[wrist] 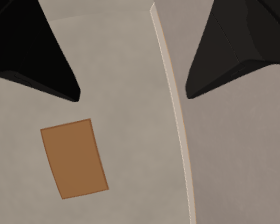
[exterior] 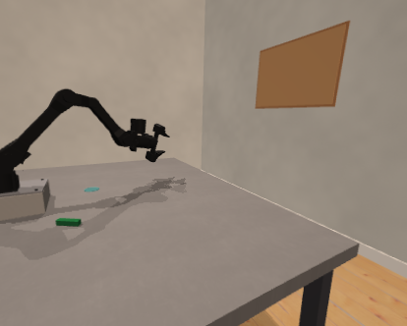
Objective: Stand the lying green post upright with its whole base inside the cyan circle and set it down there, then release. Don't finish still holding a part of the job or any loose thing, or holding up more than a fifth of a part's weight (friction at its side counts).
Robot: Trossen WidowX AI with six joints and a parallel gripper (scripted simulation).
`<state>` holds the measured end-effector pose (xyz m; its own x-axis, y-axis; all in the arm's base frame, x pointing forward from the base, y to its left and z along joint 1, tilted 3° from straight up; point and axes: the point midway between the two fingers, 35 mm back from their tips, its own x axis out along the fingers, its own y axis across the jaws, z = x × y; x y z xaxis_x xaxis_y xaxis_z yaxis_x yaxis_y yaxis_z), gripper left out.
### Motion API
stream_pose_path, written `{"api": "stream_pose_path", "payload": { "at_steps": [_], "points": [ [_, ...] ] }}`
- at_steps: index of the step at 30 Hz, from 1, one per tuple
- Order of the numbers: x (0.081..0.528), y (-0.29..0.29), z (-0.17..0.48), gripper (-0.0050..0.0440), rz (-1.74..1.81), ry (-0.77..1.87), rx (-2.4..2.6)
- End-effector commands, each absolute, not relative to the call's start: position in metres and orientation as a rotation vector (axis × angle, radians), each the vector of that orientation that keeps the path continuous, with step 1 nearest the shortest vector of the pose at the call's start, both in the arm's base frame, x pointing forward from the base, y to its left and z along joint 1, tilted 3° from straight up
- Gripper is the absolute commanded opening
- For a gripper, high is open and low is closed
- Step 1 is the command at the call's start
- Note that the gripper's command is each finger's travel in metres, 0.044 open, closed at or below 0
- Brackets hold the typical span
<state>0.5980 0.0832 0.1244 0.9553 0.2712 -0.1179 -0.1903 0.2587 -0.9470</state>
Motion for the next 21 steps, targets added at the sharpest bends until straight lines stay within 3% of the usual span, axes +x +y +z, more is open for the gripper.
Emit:
{"api": "stream_pose_path", "payload": {
  "at_steps": [1,17,21],
  "points": [
    [0.598,0.083,0.124,0.0400,0.313,-0.074,-1.272],
    [0.598,0.083,0.124,0.0400,0.313,-0.074,-1.272],
    [0.595,0.051,0.116,0.0304,0.306,0.033,-1.214]
  ]
}}
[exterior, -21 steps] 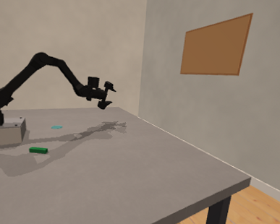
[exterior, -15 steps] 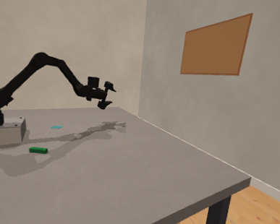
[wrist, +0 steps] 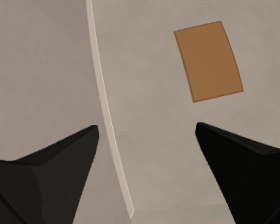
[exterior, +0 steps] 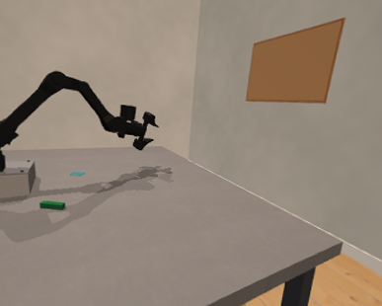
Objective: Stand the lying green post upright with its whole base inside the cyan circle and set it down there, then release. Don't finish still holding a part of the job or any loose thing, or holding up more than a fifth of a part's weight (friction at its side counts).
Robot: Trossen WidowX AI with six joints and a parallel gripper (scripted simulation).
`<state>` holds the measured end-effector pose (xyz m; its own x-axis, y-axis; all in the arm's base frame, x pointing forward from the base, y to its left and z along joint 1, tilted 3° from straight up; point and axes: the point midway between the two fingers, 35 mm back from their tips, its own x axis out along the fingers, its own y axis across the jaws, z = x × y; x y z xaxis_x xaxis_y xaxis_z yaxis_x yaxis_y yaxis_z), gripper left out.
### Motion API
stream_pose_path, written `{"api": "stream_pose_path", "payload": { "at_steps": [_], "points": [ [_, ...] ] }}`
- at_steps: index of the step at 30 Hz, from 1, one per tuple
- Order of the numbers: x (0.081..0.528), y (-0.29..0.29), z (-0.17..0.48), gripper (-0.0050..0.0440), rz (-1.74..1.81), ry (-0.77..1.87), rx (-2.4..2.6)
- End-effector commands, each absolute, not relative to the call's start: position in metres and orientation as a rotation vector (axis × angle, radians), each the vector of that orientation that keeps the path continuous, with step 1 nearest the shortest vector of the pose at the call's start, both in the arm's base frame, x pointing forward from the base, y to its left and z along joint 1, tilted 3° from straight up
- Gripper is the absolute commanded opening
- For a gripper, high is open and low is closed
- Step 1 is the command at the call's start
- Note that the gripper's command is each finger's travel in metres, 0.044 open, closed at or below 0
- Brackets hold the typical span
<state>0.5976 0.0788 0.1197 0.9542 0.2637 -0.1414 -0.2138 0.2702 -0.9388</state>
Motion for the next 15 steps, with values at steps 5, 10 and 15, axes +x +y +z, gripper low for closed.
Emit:
{"api": "stream_pose_path", "payload": {
  "at_steps": [5,10,15],
  "points": [
    [0.579,-0.013,0.098,0.0232,0.276,0.244,-1.083],
    [0.552,-0.073,0.081,0.0232,0.226,0.445,-0.931],
    [0.530,-0.106,0.072,0.0232,0.187,0.561,-0.830]
  ]
}}
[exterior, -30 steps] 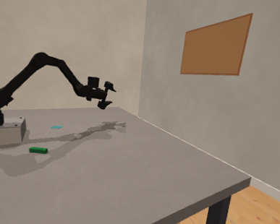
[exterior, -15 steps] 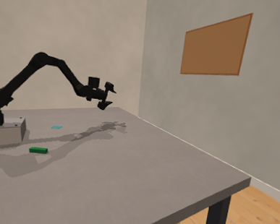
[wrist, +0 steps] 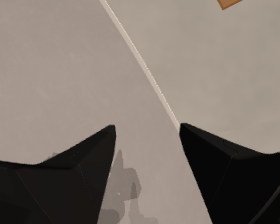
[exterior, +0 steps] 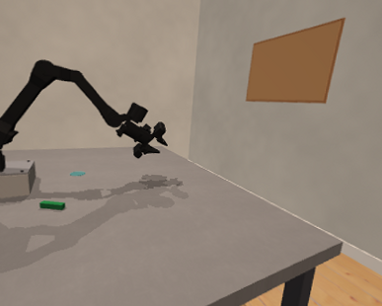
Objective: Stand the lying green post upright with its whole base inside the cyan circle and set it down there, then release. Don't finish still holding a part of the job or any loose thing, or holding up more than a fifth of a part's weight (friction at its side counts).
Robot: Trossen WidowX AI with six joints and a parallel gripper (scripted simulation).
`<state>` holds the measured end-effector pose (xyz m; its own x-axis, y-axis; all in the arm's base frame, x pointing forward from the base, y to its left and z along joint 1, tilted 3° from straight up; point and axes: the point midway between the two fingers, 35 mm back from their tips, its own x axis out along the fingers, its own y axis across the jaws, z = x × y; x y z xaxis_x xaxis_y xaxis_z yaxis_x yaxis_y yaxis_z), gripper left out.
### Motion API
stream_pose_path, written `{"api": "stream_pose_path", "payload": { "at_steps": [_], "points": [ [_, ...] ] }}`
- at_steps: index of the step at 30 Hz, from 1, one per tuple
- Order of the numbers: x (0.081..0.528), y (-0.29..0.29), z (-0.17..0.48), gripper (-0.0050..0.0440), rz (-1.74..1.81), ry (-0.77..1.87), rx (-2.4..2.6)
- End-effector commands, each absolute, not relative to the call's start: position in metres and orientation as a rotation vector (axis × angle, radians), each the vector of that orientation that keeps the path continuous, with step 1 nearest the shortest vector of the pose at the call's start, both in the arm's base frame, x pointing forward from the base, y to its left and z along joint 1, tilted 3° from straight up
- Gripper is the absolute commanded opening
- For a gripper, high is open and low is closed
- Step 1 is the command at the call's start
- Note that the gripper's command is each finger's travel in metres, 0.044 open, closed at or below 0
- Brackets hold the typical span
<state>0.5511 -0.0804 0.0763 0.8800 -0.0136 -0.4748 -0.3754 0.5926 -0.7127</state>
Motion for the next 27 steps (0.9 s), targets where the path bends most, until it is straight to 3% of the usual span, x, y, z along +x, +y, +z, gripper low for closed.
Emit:
{"api": "stream_pose_path", "payload": {
  "at_steps": [1,13,15,27],
  "points": [
    [0.521,-0.116,0.068,0.0232,0.172,0.599,-0.795],
    [0.395,-0.211,0.038,0.0232,-0.052,1.014,-0.317],
    [0.395,-0.211,0.038,0.0232,-0.052,1.014,-0.317],
    [0.241,-0.236,0.027,0.0232,-0.344,1.340,0.249]
  ]
}}
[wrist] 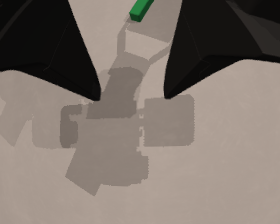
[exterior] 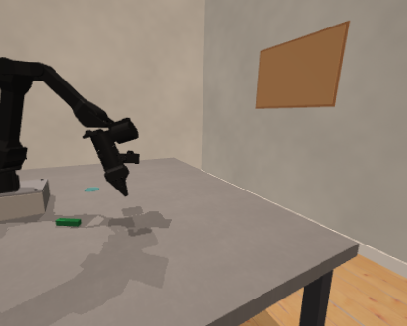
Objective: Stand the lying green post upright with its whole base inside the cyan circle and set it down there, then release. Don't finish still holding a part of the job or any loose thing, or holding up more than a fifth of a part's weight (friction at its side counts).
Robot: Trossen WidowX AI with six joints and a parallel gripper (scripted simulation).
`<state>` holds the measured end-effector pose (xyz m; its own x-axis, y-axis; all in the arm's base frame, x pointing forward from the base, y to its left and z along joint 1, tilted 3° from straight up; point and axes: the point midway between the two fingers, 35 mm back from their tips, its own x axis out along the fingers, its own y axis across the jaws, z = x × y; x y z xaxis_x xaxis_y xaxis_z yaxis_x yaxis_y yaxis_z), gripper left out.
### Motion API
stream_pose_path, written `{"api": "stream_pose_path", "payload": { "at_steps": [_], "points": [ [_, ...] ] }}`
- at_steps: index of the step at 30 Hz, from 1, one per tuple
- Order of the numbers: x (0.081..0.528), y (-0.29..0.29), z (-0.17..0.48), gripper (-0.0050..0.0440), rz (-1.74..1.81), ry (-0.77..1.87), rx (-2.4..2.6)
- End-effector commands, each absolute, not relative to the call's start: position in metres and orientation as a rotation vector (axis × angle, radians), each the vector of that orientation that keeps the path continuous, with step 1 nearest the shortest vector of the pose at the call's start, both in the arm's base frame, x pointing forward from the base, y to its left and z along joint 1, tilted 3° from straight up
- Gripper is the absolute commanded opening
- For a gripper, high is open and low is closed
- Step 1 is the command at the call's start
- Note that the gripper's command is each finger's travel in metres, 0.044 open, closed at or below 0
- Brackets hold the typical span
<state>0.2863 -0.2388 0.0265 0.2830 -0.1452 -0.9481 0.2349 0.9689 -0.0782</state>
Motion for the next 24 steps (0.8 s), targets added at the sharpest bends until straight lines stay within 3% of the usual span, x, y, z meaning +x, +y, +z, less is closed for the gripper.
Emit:
{"api": "stream_pose_path", "payload": {
  "at_steps": [1,10,24],
  "points": [
    [0.229,-0.235,0.028,0.0232,-0.369,1.362,0.297],
    [0.157,-0.216,0.033,0.0232,-0.521,1.488,0.605],
    [0.157,-0.215,0.006,0.0232,-0.524,1.490,0.611]
  ]
}}
